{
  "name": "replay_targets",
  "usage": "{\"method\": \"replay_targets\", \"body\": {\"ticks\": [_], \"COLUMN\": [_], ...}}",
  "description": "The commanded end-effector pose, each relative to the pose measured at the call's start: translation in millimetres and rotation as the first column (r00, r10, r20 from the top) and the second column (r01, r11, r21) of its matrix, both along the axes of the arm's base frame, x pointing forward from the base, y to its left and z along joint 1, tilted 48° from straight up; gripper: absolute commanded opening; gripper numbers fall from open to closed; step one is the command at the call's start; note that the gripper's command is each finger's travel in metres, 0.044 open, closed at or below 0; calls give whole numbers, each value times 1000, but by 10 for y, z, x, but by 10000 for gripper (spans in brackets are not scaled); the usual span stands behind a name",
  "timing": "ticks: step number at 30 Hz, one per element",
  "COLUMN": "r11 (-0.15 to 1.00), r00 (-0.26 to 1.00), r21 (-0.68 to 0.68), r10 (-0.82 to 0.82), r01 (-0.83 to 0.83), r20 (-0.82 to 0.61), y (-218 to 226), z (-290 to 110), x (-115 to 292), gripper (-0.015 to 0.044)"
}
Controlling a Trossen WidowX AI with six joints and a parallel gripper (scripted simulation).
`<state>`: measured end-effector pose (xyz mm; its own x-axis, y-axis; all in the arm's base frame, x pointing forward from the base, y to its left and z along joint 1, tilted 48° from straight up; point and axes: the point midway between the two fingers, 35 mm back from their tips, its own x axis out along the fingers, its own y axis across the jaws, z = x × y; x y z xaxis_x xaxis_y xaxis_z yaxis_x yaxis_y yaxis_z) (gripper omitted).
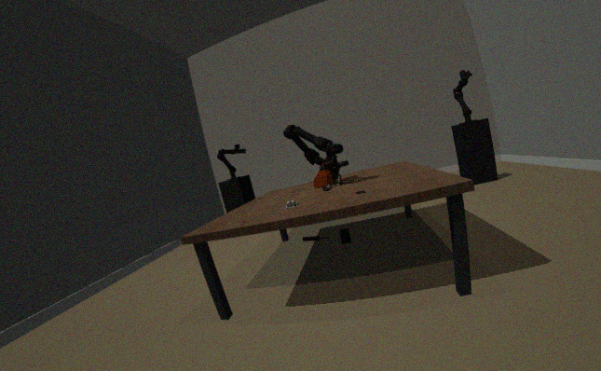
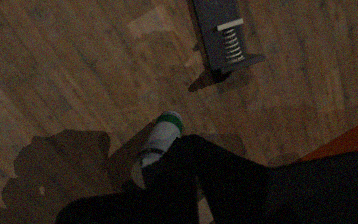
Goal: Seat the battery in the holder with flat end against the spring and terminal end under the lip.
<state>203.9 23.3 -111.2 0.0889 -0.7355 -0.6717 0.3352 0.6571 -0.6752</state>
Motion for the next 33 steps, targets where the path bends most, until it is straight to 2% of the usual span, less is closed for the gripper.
{"method": "replay_targets", "body": {"ticks": [1, 20, 29, 33], "r11": [1000, 1000, 1000, 1000], "r00": [1000, 1000, 1000, 1000], "r21": [2, 2, 6, 6], "r10": [-4, -4, -4, -4], "r01": [4, 4, 4, 4], "r20": [-1, 0, -1, -1], "y": [57, 214, 766, 813], "z": [-68, -241, 247, 296], "x": [26, 89, 35, 21], "gripper": [0, 0, 0, 0]}}
